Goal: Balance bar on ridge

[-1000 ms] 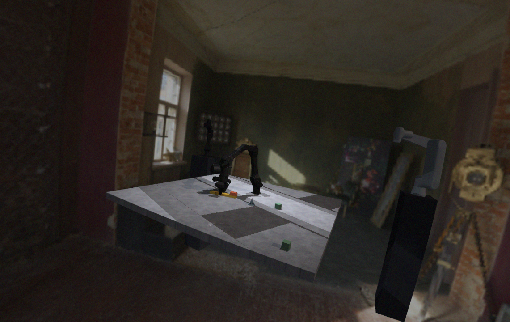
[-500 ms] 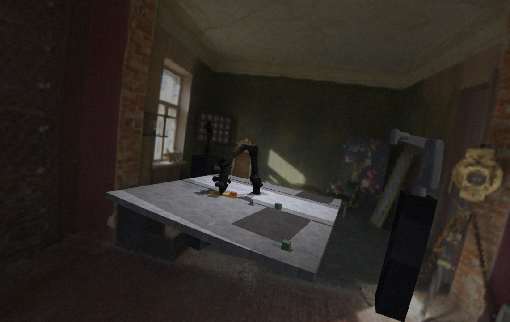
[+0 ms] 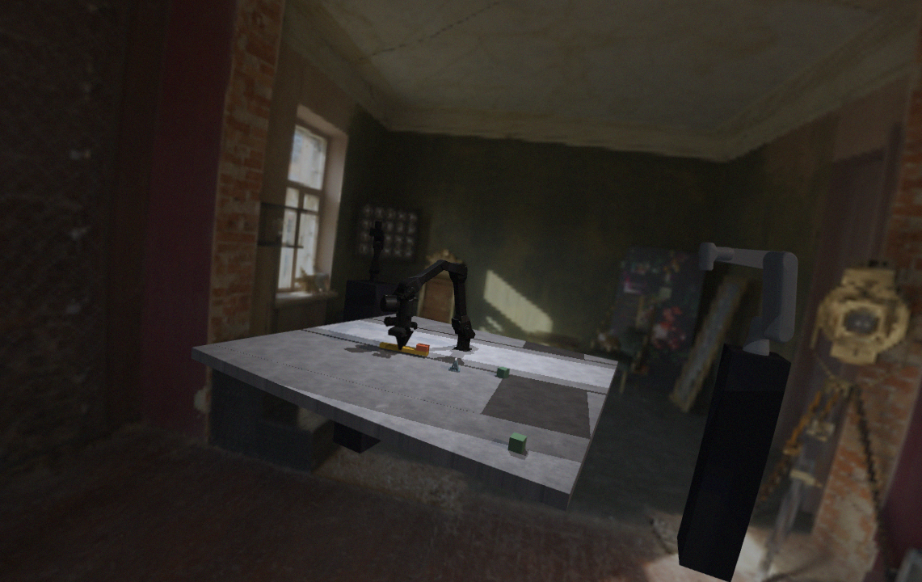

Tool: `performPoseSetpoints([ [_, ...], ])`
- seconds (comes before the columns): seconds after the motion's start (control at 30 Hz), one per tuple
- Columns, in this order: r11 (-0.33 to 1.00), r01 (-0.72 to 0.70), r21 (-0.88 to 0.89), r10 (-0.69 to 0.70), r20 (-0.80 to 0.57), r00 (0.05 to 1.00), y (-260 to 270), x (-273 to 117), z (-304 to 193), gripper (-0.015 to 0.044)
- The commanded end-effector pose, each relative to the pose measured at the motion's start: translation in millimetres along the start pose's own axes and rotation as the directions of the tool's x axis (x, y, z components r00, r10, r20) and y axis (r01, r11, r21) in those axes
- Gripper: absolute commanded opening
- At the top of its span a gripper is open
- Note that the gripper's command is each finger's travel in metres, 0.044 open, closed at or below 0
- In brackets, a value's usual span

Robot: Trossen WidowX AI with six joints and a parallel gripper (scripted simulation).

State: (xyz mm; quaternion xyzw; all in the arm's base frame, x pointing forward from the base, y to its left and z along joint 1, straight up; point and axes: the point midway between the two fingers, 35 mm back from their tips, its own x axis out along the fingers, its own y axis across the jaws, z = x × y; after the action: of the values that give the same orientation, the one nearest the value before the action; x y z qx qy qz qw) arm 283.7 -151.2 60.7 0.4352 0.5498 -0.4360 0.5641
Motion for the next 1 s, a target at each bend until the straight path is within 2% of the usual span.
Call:
performPoseSetpoints([
  [0.0, 1.000, -0.011, 0.001, 0.011, 0.009, 1.000, 2, -14, 2, 0.0000],
  [0.97, 1.000, -0.014, 0.005, 0.014, 0.006, 1.000, 0, -83, -1, 0.0000],
])
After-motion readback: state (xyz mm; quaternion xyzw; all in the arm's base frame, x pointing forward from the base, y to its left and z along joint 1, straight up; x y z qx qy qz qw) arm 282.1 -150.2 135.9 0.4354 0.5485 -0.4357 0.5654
